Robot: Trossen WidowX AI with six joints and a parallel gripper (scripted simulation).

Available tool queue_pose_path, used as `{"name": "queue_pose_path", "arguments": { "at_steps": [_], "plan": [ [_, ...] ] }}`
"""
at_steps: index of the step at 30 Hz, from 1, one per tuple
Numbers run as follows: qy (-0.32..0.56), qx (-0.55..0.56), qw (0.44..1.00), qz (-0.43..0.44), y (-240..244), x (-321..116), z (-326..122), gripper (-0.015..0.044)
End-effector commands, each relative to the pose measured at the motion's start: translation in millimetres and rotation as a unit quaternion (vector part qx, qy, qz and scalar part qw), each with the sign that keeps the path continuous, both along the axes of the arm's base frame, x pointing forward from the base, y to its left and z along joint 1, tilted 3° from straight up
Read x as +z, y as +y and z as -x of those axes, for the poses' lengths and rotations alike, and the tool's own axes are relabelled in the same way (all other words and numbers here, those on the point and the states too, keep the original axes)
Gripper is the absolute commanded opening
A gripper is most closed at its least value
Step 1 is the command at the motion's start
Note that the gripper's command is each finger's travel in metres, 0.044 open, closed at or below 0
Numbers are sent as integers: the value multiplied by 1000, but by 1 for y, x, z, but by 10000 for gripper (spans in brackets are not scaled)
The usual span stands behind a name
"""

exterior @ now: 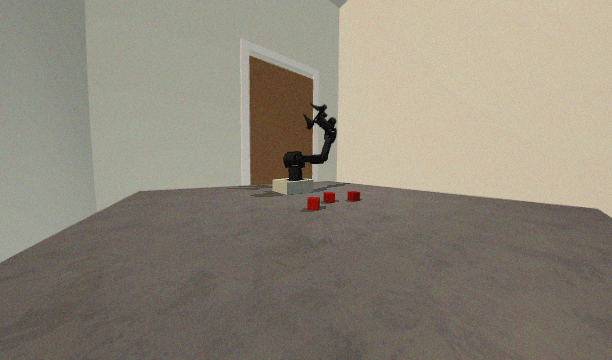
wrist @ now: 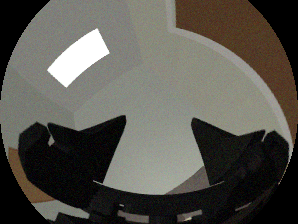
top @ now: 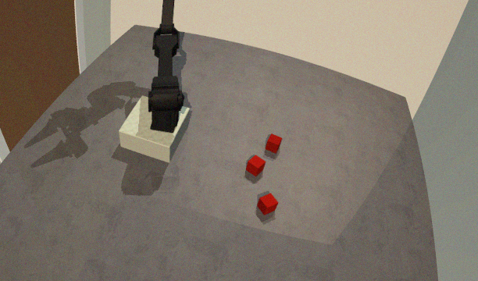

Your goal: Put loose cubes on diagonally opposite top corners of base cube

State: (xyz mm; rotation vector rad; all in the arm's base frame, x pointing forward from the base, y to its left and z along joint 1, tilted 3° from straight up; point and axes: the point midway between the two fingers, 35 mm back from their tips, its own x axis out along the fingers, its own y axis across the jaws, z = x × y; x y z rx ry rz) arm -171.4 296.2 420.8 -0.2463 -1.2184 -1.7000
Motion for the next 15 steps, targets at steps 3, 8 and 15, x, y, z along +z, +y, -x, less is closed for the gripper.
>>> {"name": "queue_pose_path", "arguments": {
  "at_steps": [3, 8, 15],
  "plan": [
    [14, 16, 999, -27, -23, 15, -3, 321],
    [63, 55, 991, -109, -90, 49, -13, 265],
    [166, 92, 957, -221, -182, 80, -34, 265]
  ]
}}
